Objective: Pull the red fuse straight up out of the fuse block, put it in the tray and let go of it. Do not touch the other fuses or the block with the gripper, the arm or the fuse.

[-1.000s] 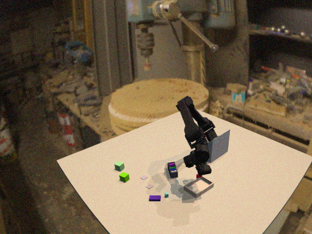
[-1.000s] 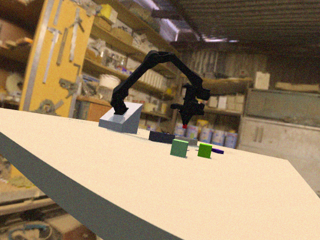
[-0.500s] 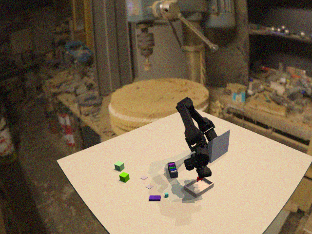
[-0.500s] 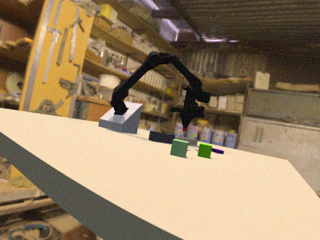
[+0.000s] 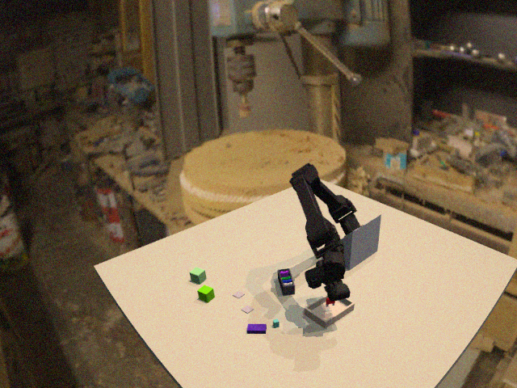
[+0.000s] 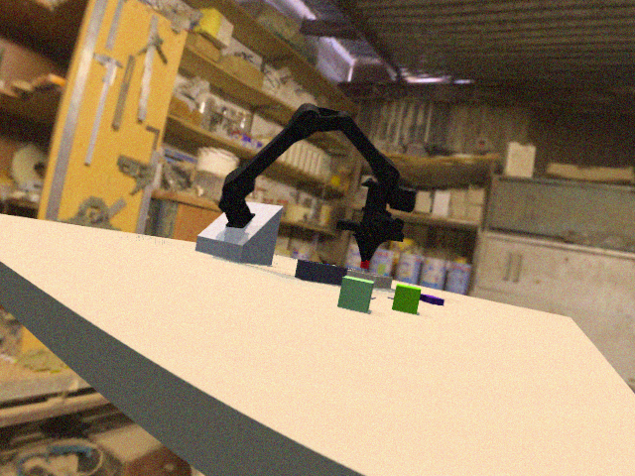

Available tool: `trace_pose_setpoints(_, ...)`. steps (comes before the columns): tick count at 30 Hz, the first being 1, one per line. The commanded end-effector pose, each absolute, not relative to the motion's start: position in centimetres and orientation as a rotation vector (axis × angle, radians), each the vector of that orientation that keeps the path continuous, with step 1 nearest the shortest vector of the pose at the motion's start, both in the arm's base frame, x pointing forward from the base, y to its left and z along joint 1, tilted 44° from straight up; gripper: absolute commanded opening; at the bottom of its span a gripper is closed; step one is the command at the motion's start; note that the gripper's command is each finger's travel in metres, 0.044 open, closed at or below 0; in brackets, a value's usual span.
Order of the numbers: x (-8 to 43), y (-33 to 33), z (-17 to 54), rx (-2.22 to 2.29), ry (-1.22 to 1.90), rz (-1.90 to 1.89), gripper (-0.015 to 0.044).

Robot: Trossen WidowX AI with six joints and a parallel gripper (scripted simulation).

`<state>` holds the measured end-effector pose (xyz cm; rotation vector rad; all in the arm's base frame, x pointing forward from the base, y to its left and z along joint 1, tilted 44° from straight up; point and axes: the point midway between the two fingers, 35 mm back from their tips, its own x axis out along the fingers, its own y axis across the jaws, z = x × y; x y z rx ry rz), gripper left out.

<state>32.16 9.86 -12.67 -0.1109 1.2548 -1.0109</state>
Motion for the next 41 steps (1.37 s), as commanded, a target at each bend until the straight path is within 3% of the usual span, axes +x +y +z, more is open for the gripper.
trace_pose_setpoints(1,32.2,9.9,-12.6,-0.111,1.254,-1.01,0.0053)
trace_pose_setpoints(12,32.2,10.1,-12.4,-0.111,1.254,-1.01,0.033)
trace_pose_setpoints(16,32.3,12.4,-9.9,-0.116,1.253,-1.009,0.033)
trace_pose_setpoints(41,32.3,12.3,-10.0,-0.121,1.251,-1.007,0.033)
